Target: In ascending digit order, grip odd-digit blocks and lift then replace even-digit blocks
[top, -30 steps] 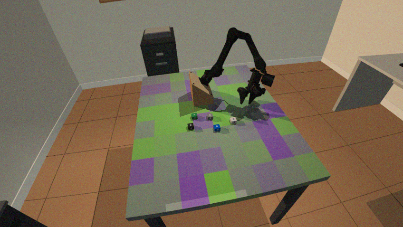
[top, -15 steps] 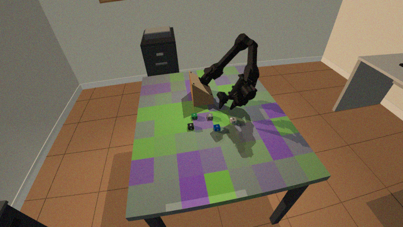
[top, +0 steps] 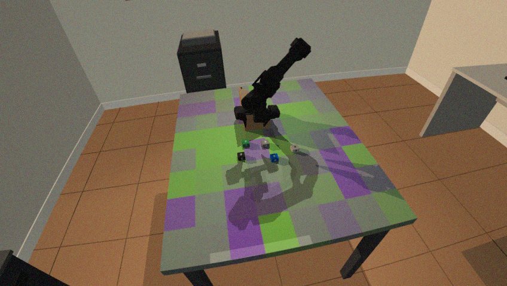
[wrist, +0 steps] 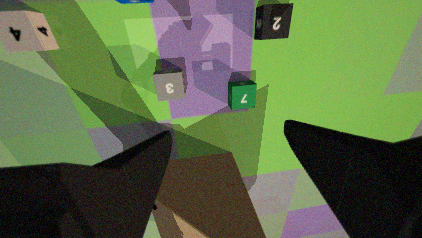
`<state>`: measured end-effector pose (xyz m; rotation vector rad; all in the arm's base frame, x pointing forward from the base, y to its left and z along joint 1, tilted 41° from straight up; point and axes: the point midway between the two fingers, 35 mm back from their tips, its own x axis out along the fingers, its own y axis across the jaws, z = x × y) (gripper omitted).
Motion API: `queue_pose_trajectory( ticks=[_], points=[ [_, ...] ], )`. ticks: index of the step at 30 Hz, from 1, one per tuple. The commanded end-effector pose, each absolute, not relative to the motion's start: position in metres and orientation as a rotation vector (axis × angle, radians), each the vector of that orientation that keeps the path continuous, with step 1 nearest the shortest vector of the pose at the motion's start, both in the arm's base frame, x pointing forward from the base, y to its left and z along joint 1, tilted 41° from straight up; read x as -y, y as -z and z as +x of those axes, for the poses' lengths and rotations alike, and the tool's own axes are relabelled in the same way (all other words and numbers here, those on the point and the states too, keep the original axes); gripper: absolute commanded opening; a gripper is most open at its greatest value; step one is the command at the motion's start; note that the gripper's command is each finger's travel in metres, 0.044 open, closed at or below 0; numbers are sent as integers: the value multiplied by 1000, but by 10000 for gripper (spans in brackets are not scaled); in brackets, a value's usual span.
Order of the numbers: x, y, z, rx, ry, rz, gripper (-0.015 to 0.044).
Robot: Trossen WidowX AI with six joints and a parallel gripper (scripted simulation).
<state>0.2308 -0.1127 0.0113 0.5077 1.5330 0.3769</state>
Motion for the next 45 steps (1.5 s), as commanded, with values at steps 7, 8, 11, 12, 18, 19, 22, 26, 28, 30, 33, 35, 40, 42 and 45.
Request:
queue_pose_trajectory(
  ticks=[7, 8, 11, 12, 18, 19, 22, 26, 28, 30, 33, 35, 40, 42, 45],
  points=[
    [152, 6, 199, -1413, -422, 664, 400],
    [152, 6, 199, -1413, -422, 664, 400],
    [152, 6, 199, -1413, -422, 664, 400],
    [152, 6, 199, -1413, -422, 664, 400],
    [152, 6, 199, -1413, -422, 664, 400],
    [152, 6, 199, -1413, -422, 664, 400],
    [152, 6, 199, -1413, -422, 664, 400],
    [152, 6, 199, -1413, -422, 664, 400],
    [146, -1, 206, -1413, -421, 663, 400],
    [126, -21, 223, -1413, -419, 663, 400],
    [98, -46, 240, -1410, -426, 667, 400],
    [96, -48, 241, -1410, -426, 667, 400],
    [96, -48, 241, -1410, -426, 667, 400],
    [96, -48, 241, -1410, -426, 667, 400],
    [96, -48, 241, -1410, -426, 667, 400]
  ],
)
